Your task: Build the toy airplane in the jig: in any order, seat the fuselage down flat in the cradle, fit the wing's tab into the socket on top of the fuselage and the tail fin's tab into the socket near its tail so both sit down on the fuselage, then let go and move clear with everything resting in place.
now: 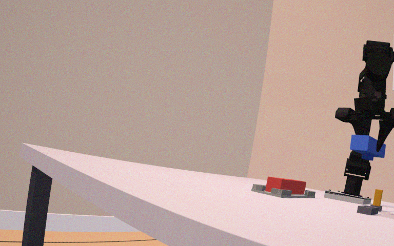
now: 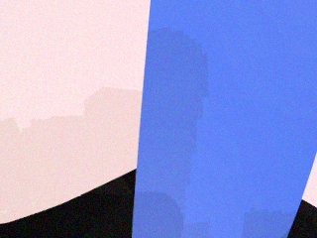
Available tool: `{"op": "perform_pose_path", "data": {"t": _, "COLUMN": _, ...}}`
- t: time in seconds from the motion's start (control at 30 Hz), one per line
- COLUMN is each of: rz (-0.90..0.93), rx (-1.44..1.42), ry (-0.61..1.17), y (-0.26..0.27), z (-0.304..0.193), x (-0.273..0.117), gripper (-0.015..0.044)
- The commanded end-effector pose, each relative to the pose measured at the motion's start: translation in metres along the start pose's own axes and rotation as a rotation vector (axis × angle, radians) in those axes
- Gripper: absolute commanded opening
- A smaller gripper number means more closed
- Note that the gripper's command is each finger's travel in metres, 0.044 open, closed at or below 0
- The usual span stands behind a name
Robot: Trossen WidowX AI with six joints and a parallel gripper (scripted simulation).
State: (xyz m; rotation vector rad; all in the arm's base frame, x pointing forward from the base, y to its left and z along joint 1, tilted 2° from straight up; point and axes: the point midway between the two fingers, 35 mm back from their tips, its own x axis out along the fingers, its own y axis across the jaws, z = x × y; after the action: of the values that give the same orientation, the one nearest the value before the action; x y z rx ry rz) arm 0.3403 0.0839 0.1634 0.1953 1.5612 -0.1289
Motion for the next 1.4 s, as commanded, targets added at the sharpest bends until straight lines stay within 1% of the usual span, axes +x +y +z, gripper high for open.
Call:
{"op": "perform_pose_path", "data": {"t": 0.0, "rz": 0.000, "rx": 0.073, "ry": -0.001, "y": -0.014, "z": 0.003, "x": 0.001, "gripper": 0.0000}}
{"op": "perform_pose_path", "data": {"t": 0.7, "rz": -0.006, "rx": 0.413, "ry": -0.004, "y": -0.083, "z": 0.008, "x": 0.010, "gripper": 0.0000}}
{"op": "perform_pose_path", "data": {"t": 1.37, "rz": -0.012, "rx": 0.751, "ry": -0.007, "y": -0.147, "z": -0.002, "x": 0.021, "gripper": 0.0000}}
